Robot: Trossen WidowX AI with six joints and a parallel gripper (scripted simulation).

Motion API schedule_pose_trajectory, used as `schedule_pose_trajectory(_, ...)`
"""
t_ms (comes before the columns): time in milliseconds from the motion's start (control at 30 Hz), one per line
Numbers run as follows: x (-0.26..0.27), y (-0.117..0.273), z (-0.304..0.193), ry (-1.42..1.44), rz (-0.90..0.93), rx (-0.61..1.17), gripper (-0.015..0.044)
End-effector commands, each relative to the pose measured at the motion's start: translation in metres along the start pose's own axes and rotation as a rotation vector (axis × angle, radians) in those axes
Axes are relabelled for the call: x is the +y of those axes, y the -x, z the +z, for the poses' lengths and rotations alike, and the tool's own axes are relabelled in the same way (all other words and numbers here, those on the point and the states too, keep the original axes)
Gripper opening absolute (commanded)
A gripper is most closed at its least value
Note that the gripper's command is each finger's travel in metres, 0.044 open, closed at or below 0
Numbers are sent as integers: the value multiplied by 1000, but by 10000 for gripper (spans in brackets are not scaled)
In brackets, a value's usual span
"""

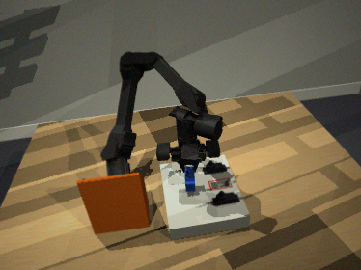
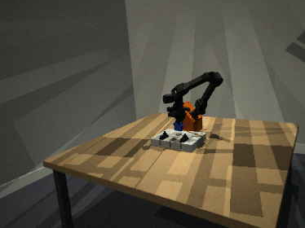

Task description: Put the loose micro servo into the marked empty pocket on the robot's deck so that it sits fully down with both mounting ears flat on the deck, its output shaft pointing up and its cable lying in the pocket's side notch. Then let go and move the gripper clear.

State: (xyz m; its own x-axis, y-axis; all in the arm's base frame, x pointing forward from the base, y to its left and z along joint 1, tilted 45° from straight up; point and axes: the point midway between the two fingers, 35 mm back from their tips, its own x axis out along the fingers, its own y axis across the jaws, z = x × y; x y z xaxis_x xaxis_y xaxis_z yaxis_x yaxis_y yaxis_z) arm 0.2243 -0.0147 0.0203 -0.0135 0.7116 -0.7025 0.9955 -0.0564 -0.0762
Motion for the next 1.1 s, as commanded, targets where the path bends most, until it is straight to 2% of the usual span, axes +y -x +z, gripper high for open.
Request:
schedule_pose_trajectory(0,2,2,2,-141,8,-7,0)
schedule_pose_trajectory(1067,2,2,2,-1245,11,-2,0)
